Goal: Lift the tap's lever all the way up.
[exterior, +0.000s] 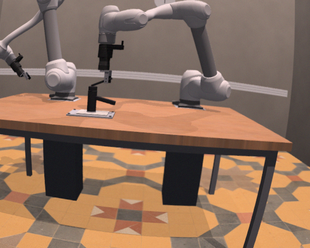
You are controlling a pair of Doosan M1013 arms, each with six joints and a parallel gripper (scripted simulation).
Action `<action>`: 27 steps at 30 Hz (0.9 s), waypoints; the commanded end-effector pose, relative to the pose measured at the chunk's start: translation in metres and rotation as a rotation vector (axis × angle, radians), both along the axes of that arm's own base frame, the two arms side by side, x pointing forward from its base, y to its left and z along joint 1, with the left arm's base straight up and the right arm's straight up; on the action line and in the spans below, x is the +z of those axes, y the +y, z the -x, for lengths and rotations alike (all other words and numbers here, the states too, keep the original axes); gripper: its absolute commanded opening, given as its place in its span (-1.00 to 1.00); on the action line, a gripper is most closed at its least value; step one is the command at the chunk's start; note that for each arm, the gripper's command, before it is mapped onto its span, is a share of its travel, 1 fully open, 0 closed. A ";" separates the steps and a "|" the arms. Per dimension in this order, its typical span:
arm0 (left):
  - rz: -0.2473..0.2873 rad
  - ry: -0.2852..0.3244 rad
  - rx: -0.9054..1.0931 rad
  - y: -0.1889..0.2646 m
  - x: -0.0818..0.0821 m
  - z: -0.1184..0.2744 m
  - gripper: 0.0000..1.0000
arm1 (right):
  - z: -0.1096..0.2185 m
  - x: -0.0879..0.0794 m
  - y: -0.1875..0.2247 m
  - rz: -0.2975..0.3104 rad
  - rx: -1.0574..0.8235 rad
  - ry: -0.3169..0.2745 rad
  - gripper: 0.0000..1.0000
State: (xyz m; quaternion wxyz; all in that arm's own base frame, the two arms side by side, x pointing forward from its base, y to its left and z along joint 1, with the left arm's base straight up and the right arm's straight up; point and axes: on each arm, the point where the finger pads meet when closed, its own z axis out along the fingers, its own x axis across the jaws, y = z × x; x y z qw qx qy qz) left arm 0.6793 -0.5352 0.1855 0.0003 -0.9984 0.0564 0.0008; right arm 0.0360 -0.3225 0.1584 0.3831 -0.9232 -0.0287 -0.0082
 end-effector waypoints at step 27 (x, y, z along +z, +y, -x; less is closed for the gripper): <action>0.001 -0.001 0.000 0.000 0.038 0.000 1.00 | 0.000 0.000 0.000 0.001 0.000 0.000 1.00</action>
